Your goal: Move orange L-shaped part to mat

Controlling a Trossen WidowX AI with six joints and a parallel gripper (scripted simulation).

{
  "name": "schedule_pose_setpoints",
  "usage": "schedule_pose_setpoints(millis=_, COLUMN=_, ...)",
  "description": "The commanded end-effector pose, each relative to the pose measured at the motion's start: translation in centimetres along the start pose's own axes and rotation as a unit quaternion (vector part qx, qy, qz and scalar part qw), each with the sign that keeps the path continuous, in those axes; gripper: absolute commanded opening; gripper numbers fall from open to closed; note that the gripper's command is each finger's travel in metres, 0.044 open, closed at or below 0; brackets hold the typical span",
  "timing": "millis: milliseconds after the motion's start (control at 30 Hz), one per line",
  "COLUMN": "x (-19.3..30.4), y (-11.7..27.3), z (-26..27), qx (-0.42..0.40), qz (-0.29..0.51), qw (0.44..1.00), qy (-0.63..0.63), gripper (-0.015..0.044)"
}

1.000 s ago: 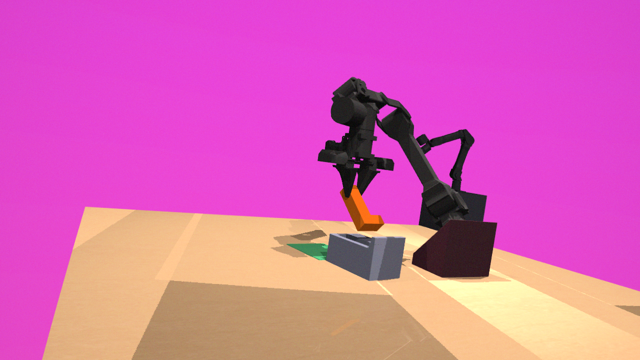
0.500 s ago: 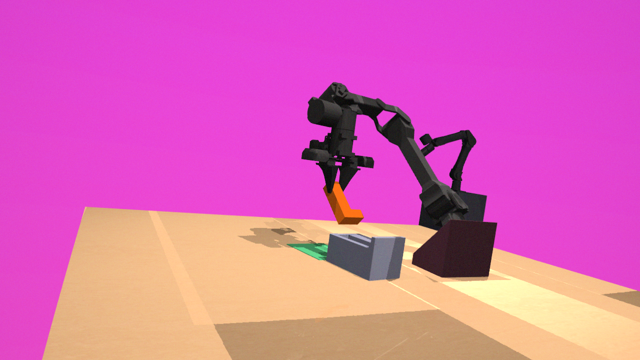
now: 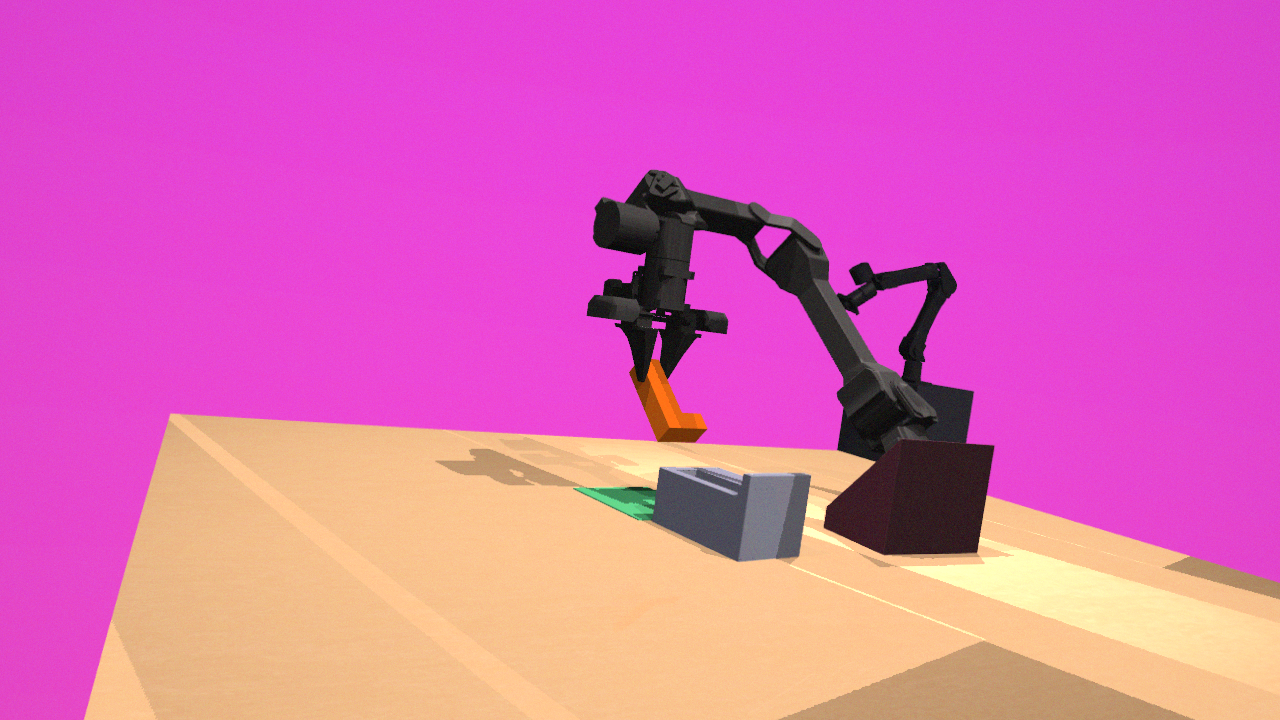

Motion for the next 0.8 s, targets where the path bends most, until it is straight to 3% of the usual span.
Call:
schedule_pose_setpoints(millis=0, x=-0.2, y=-0.4, z=-0.1, qx=0.001, qz=-0.002, qw=1.0, qy=0.0, gripper=0.0)
schedule_pose_setpoints(millis=767, x=-0.2, y=-4.1, z=-0.1, qx=0.001, qz=-0.003, qw=1.0, qy=0.0, gripper=0.0)
Point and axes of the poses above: the point midway between the two fingers, 35 mm back from their tips, its own y axis back along the fingers, its own z axis across the jaws, x = y × z, the point moved 2 cm from there along y, back along the fingers, and after that the axes turned 14 degrees about y, right-handed, at the moved point
